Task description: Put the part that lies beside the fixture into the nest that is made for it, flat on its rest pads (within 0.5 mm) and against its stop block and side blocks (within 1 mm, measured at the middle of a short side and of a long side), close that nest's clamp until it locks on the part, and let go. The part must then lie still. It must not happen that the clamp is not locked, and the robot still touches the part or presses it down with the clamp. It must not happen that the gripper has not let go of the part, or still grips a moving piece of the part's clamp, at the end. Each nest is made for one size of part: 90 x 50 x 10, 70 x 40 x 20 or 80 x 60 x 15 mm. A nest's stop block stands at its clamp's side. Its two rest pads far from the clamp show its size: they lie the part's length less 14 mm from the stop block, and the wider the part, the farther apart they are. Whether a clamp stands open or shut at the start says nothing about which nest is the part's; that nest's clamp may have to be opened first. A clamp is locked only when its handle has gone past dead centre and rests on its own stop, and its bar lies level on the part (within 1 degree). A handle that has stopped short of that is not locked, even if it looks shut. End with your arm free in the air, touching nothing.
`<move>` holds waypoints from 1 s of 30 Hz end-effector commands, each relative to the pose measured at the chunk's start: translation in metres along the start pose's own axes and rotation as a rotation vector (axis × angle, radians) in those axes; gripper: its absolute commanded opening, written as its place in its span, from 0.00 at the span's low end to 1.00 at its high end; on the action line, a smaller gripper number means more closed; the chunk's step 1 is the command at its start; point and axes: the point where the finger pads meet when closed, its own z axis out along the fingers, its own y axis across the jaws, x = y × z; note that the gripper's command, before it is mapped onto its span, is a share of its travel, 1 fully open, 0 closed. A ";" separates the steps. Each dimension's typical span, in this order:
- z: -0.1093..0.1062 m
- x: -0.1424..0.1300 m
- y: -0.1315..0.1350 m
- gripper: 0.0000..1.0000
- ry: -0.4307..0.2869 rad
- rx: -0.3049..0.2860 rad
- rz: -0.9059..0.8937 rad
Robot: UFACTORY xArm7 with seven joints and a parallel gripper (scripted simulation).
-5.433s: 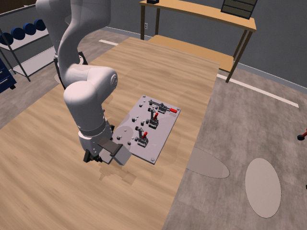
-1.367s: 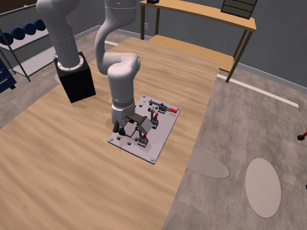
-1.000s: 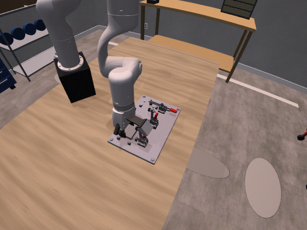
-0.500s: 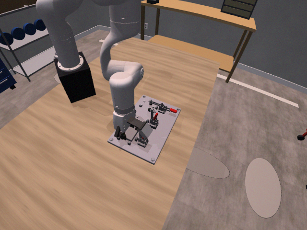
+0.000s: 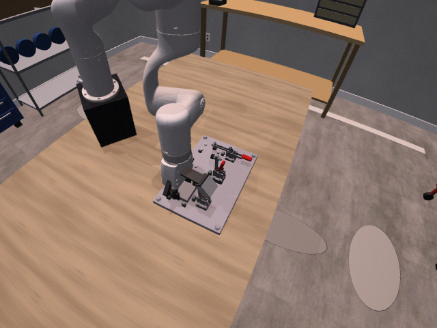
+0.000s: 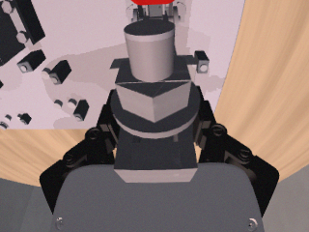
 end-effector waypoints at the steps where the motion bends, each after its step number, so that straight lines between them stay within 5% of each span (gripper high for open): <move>1: -0.001 0.001 0.000 0.00 0.003 -0.001 0.000; 30: 0.005 0.003 0.002 0.00 0.003 -0.001 0.000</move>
